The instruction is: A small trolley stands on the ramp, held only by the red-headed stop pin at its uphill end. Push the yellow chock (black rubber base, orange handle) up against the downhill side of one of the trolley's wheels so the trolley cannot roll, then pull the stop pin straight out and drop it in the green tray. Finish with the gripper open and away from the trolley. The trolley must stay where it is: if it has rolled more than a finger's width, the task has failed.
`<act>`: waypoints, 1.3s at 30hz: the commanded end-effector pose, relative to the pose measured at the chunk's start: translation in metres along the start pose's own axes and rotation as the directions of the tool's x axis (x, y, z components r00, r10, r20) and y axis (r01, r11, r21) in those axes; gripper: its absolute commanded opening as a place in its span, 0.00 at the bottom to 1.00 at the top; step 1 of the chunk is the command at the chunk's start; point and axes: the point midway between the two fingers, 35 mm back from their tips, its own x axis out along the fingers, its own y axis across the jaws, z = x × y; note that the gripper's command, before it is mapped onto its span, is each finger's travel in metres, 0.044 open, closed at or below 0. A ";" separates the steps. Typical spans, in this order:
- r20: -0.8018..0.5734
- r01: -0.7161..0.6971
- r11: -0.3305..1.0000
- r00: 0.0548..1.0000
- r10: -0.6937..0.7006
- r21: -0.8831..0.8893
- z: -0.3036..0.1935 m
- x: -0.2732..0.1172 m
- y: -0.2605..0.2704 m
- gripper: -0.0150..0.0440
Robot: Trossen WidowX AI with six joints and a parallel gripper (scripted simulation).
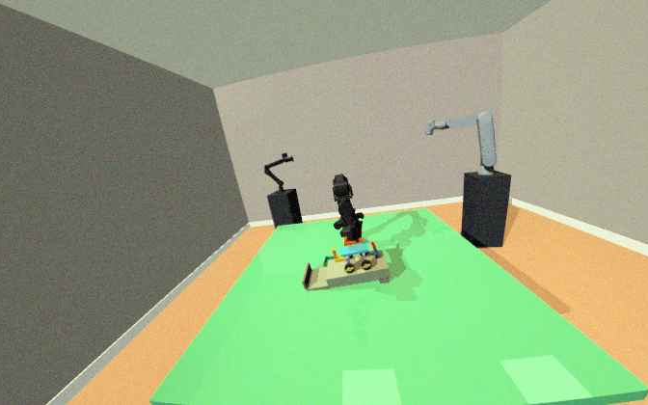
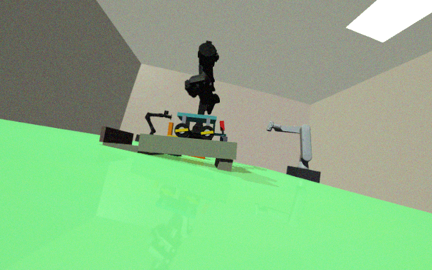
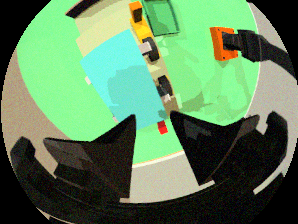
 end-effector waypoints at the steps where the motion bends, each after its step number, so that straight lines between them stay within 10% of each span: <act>1: -0.029 0.044 0.966 0.998 -0.054 -0.255 -0.034 0.003 -0.011 0.58; 39: -0.039 0.054 0.937 0.997 -0.072 -0.345 -0.047 0.038 -0.018 0.58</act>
